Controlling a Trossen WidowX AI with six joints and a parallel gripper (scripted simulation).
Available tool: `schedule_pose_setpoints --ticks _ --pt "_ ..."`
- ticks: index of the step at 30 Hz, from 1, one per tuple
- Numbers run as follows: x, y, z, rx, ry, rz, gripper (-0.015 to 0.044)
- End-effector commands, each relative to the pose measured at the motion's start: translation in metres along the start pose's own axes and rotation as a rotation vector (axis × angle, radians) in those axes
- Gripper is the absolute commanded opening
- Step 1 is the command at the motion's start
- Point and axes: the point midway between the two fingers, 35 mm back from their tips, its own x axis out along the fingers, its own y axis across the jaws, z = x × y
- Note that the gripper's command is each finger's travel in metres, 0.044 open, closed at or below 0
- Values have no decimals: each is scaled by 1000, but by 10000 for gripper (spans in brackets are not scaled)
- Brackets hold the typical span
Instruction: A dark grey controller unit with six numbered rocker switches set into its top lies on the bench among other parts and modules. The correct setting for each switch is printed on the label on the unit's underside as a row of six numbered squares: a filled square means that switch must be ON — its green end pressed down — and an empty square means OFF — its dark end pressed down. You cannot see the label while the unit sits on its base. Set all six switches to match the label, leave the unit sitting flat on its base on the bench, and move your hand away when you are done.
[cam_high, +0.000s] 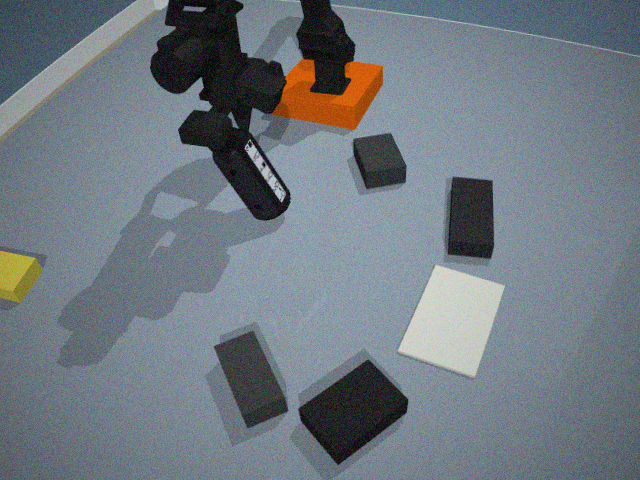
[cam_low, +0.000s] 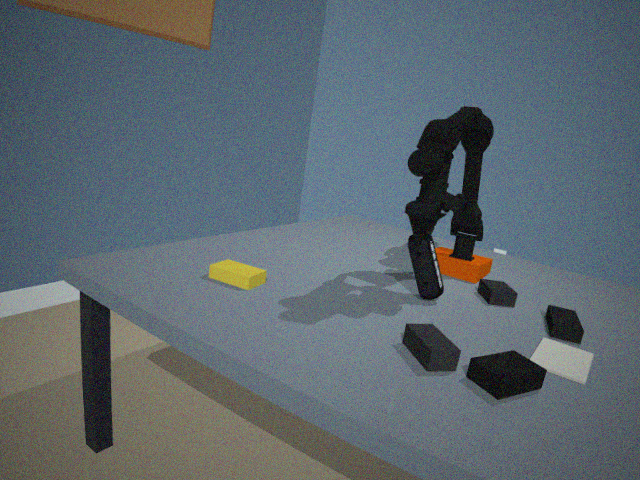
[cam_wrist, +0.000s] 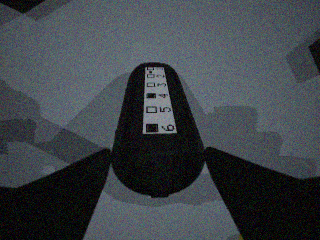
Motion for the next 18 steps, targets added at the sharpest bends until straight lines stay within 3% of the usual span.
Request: schedule_pose_setpoints --ticks 1,18 --pt "-1 -1 9 -3 -18 -1 337" --pt "-3 -1 21 -3 -20 -1 338"
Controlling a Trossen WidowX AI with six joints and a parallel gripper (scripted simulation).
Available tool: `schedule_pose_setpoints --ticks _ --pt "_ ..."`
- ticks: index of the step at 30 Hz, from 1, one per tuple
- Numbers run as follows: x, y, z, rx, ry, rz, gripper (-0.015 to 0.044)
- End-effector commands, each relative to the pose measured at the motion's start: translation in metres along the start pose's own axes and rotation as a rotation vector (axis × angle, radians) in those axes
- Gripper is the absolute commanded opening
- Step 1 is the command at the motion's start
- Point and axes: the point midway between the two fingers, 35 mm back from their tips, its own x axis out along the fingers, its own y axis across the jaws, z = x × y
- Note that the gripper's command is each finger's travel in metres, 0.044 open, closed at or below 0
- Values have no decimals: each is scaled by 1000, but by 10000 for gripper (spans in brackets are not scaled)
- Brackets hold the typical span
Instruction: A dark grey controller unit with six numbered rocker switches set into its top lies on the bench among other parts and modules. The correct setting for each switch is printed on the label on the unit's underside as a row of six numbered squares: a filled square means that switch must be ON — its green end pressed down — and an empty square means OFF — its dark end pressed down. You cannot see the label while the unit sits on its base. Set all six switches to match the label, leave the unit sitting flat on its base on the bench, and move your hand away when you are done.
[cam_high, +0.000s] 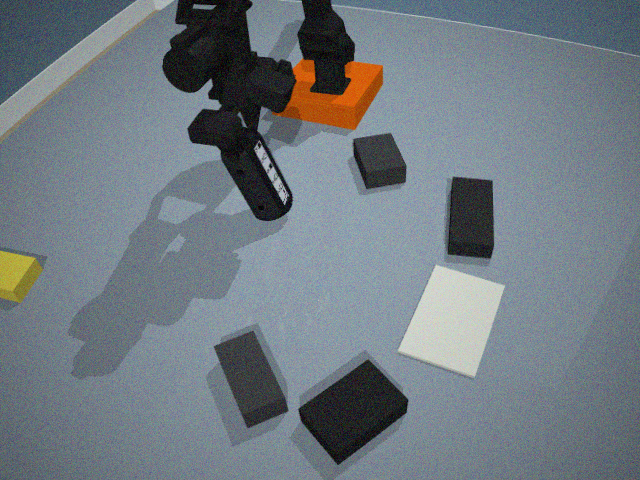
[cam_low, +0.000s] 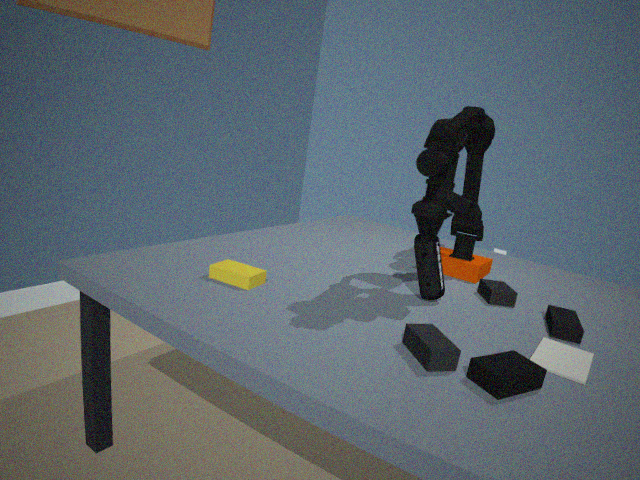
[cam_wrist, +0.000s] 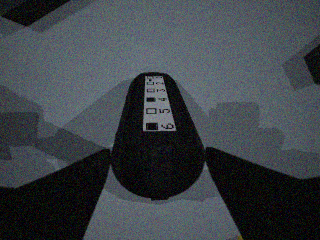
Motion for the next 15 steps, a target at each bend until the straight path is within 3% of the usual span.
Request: schedule_pose_setpoints --ticks 1,15 --pt "0 0 7 -2 -17 0 338" --pt "-1 0 13 -2 -18 0 338"
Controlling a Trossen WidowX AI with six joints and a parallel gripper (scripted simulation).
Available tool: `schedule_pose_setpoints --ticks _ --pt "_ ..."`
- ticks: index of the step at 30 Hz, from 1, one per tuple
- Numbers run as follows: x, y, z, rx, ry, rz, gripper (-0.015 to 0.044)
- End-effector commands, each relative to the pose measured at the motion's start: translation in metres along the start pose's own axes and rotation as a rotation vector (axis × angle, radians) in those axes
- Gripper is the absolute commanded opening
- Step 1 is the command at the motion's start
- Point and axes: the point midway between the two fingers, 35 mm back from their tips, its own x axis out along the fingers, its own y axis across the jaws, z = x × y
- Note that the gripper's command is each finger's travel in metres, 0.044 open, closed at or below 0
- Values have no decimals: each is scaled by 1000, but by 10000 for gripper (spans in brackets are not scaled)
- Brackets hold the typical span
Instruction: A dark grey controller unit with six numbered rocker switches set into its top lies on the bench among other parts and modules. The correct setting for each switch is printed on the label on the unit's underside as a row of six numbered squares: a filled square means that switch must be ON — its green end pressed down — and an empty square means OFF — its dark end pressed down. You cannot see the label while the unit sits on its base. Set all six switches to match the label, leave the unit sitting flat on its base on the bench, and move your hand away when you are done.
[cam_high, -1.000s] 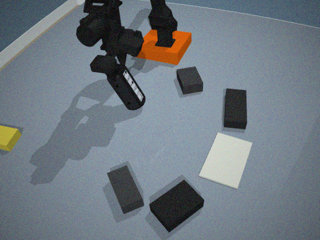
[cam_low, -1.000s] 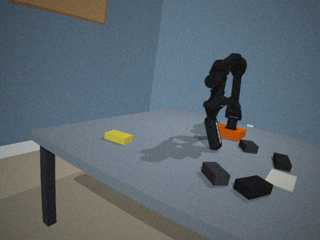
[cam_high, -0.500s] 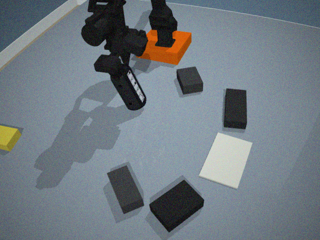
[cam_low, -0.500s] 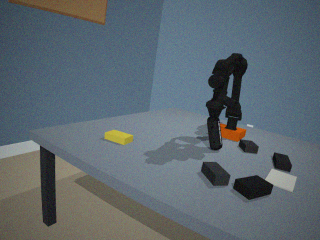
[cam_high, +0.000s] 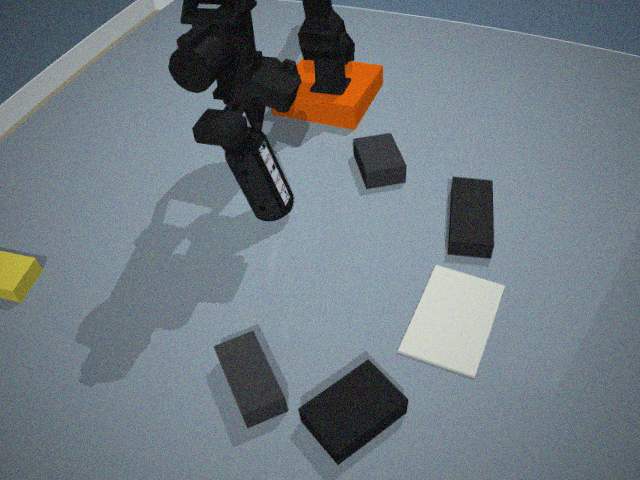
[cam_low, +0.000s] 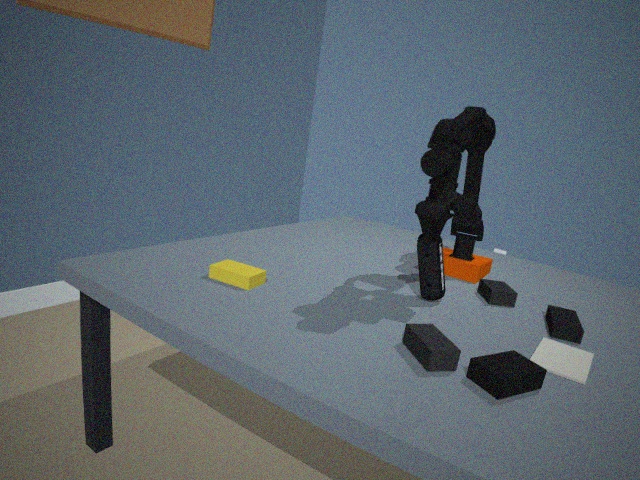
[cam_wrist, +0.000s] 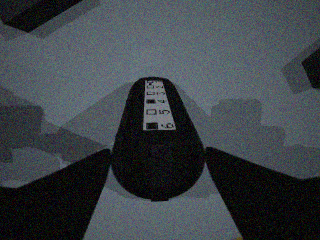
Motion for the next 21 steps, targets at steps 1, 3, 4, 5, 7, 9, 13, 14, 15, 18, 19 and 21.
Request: schedule_pose_setpoints --ticks 1,3,4,5,7,9,13,14,15,18,19,21 --pt "0 0 6 -1 -17 1 338" --pt "0 0 7 -1 -17 1 338" --pt "0 0 8 -1 -17 1 338" --pt "0 0 8 -1 -17 1 338" --pt "0 0 9 -1 -17 1 338" --pt "0 0 10 -1 -17 1 338" --pt "0 0 12 -1 -17 1 338" --pt "0 0 12 -1 -17 1 338" --pt "0 0 12 -1 -17 1 338" --pt "-1 0 14 -1 -17 1 338" --pt "-1 0 15 -1 -17 1 338" --pt "-1 0 16 -1 -18 1 338"
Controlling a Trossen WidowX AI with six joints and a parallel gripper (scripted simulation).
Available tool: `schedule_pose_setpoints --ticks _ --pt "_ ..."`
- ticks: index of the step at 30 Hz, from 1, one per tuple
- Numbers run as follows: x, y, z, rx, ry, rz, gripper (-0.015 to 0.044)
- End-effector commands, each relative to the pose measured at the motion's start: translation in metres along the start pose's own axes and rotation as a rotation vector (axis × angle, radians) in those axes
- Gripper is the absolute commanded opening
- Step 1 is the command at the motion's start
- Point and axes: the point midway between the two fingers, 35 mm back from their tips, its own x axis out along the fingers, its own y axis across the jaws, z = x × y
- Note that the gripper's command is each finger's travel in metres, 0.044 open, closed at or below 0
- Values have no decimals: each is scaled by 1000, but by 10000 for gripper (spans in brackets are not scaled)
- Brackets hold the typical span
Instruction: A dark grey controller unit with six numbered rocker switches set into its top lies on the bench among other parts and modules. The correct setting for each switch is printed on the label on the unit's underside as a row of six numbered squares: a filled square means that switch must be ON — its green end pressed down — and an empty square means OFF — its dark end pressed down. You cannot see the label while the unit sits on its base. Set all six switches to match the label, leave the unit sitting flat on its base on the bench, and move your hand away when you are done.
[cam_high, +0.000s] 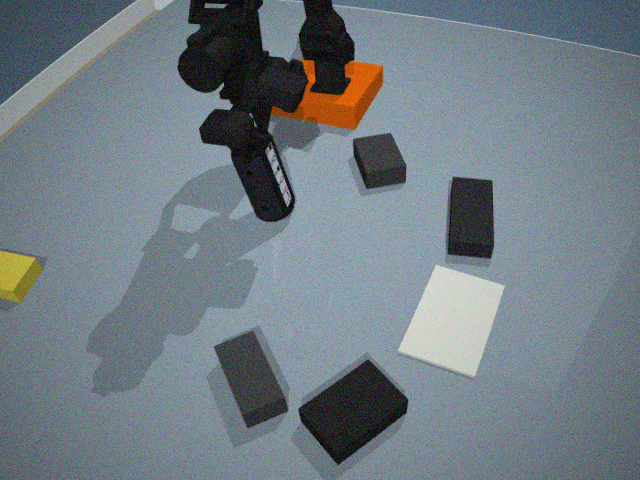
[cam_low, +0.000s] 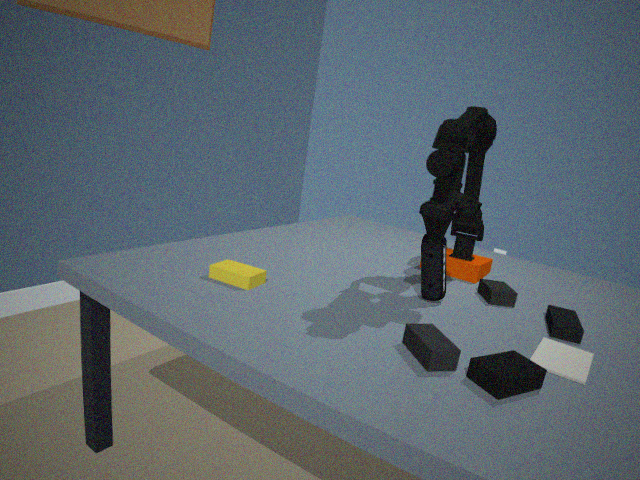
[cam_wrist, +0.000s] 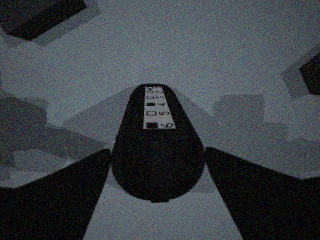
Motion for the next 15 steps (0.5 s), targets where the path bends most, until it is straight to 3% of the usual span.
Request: schedule_pose_setpoints --ticks 1,15 --pt "0 0 7 0 -15 2 338" --pt "0 0 19 0 -16 2 338"
